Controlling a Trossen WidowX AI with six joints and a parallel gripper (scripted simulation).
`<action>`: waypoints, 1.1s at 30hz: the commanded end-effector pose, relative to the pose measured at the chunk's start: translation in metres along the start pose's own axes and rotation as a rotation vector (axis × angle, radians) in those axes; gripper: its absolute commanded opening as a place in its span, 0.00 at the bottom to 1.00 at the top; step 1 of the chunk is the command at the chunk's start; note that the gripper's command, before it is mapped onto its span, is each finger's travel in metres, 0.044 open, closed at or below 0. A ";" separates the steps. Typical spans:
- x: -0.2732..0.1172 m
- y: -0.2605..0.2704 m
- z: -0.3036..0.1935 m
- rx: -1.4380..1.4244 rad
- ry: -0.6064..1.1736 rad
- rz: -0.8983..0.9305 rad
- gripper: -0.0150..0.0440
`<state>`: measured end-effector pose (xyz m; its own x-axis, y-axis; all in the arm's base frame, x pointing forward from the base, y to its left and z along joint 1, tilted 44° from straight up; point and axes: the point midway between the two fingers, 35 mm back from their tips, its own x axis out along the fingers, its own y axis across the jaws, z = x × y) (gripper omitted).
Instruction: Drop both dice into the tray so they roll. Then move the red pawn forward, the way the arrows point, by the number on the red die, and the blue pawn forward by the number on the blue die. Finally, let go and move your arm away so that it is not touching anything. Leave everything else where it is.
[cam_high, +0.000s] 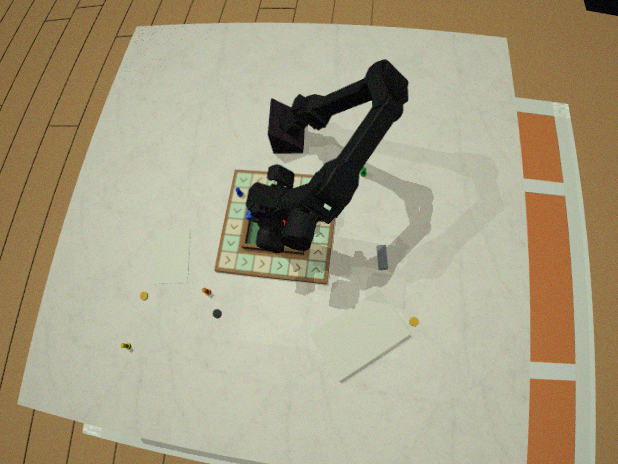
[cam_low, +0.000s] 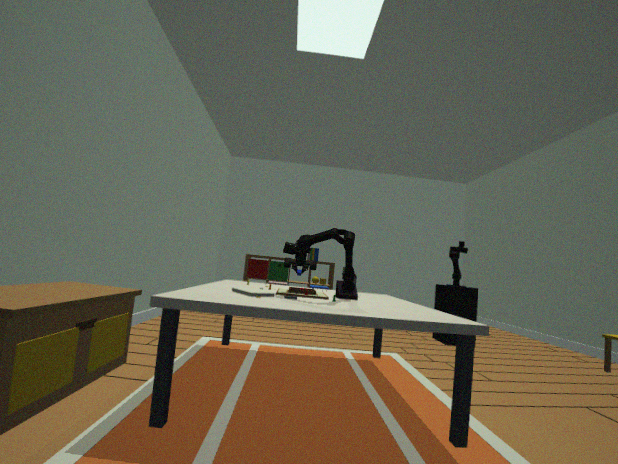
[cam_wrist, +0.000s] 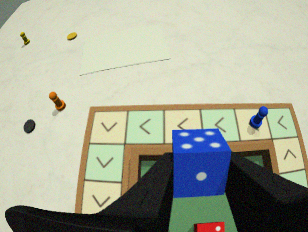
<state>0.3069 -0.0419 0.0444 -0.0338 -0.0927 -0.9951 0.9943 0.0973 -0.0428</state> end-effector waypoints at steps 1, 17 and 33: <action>-0.001 0.008 0.001 0.004 -0.004 0.001 0.25; -0.002 -0.042 0.001 0.004 -0.004 -0.002 0.25; -0.001 -0.060 0.000 0.004 -0.004 -0.003 0.25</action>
<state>0.2498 -0.0471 0.0492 -0.0329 -0.0923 -0.9952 0.9951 0.0897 -0.0412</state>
